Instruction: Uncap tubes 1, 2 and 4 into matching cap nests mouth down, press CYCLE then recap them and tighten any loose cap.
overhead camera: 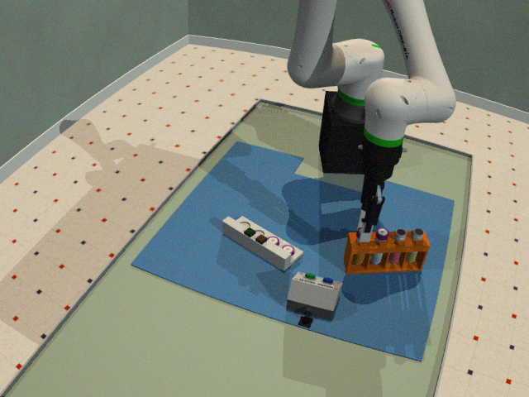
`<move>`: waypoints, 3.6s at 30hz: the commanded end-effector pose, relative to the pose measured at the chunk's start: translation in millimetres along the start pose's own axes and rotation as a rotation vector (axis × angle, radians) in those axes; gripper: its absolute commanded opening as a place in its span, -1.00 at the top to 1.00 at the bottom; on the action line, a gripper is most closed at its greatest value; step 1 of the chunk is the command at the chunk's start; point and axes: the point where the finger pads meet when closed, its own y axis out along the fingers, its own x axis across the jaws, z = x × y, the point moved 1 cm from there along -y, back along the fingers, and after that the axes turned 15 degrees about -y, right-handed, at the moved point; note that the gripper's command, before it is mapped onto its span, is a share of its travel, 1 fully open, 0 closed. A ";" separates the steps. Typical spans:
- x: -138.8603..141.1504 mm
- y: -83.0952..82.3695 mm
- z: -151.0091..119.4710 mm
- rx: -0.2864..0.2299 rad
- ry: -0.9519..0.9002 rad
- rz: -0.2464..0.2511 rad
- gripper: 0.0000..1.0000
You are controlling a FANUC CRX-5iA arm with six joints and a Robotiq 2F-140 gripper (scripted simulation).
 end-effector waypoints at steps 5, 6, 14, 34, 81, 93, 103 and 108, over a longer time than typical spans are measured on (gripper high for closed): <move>-0.1 0.0 0.6 -0.016 -0.279 0.003 1.00; -0.1 0.0 0.6 -0.016 -0.279 0.003 1.00; -0.1 0.0 0.6 -0.016 -0.279 0.003 0.31; -0.3 -5.0 0.4 -0.016 -0.018 0.001 0.31; 21.4 -42.2 26.1 -0.016 -0.351 0.003 1.00; 59.6 -41.5 70.2 -0.015 -0.854 0.008 1.00; 92.3 -40.8 108.0 -0.015 -0.854 0.008 1.00; 108.7 -40.5 126.9 -0.015 -0.854 0.008 1.00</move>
